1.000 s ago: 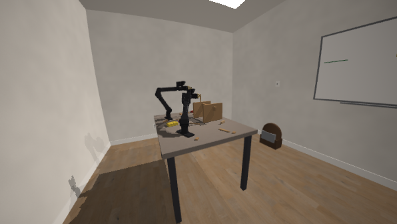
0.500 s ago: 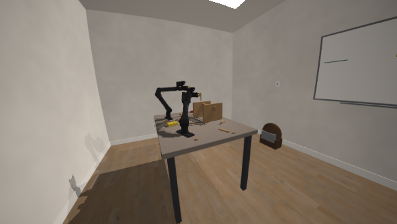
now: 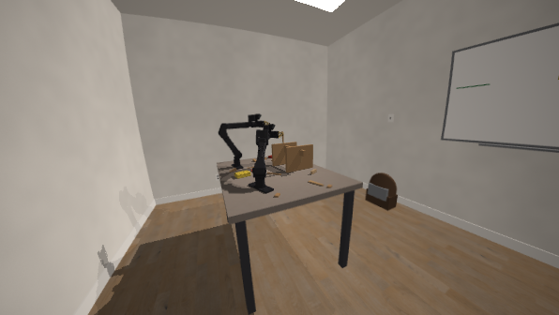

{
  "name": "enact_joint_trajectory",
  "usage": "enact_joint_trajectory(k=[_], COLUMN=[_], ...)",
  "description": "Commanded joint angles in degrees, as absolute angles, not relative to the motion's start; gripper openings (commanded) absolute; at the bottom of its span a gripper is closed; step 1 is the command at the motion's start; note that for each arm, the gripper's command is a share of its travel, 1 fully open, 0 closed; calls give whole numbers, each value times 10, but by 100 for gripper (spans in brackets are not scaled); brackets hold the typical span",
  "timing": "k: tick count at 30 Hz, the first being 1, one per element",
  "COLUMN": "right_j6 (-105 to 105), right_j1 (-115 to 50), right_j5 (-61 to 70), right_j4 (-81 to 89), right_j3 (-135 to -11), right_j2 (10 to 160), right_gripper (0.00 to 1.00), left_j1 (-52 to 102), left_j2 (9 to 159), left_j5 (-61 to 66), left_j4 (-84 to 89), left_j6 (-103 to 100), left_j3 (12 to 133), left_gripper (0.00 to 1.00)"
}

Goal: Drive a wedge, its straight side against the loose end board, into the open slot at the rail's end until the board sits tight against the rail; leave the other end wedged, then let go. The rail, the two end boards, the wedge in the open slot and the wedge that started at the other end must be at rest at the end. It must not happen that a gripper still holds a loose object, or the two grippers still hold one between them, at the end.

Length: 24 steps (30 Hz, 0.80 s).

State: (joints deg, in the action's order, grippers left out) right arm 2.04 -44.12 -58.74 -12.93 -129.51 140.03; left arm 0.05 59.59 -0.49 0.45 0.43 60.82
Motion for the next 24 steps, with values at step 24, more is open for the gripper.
enact_joint_trajectory(k=[24], right_j6=[20], right_j1=[-445], right_j5=[-590], right_j4=[-186], right_j3=[-1254], right_j2=[1377], right_gripper=[1], left_j1=[0], left_j2=[585], left_j5=[-3], left_j4=[1], left_j6=[2], left_j3=[632], left_gripper=[42])
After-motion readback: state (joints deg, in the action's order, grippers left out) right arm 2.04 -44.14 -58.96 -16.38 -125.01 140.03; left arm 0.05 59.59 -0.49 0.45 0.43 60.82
